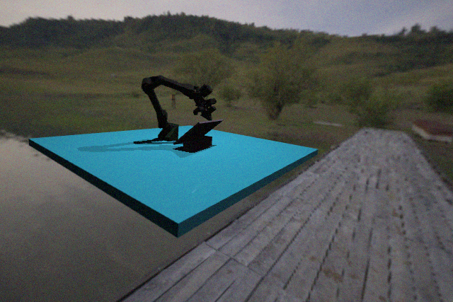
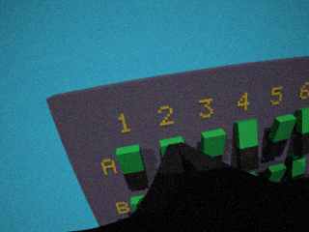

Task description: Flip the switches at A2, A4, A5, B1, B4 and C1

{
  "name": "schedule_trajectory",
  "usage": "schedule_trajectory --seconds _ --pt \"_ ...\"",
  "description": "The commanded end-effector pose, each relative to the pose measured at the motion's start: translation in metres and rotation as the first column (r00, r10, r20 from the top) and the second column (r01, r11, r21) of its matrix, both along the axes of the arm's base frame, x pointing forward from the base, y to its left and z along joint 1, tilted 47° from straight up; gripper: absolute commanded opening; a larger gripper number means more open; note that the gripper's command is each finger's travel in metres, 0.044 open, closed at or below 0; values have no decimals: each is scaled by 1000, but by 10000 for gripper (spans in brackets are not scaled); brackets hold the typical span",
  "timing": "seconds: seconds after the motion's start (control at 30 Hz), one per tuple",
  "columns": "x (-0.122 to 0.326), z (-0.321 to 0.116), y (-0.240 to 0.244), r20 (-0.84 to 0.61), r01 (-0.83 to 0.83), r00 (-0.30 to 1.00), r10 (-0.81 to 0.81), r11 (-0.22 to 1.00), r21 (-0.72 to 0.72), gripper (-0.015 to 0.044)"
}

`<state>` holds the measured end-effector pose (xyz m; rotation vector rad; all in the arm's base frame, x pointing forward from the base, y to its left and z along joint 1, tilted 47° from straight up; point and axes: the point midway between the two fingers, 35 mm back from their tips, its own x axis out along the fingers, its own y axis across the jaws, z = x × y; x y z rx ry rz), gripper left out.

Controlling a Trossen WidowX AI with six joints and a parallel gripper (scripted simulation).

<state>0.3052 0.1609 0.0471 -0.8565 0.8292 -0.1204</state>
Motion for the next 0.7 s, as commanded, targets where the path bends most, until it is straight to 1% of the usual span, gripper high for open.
schedule_trajectory --seconds 0.0,0.67 --pt "-1 -3 -1 -9 -4 1000 4 1000 -6 0" --pt "1 -4 -2 -9 -4 1000 4 1000 -6 0"
